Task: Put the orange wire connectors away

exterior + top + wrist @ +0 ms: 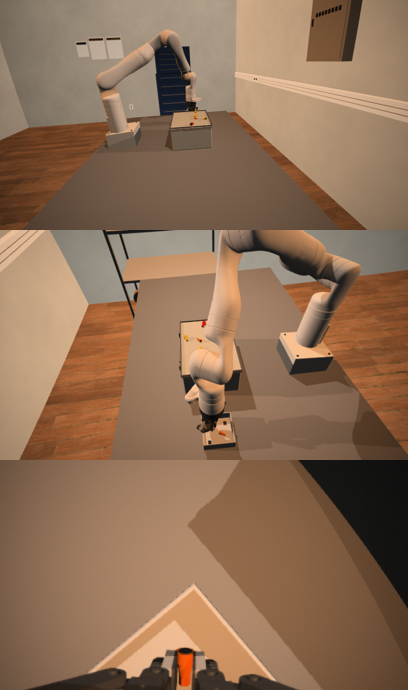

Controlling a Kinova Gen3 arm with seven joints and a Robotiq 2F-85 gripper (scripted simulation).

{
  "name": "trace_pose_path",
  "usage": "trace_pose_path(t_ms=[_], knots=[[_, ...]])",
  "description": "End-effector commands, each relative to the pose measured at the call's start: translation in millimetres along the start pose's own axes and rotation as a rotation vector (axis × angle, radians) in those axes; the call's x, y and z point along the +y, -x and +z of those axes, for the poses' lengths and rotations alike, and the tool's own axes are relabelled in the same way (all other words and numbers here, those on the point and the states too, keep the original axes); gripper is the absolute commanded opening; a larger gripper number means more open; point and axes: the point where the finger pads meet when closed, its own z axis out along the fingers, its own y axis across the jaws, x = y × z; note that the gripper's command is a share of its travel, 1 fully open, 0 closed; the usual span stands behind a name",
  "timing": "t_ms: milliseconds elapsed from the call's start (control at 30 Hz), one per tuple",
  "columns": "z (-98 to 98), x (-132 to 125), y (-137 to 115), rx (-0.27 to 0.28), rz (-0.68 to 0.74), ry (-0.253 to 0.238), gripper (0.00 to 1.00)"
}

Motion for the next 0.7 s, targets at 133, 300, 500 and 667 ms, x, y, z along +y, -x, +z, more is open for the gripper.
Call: trace_pose_path(t_ms=[133,300,500,667], knots=[[3.0,0.4,1.5,-0.002,-0.001,0.003,0.15],[3.0,0.4,1.5,-0.002,-0.001,0.003,0.33],[3.0,0.4,1.5,-0.002,-0.001,0.003,0.33],[3.0,0.4,1.5,-0.002,-0.001,0.003,0.33]])
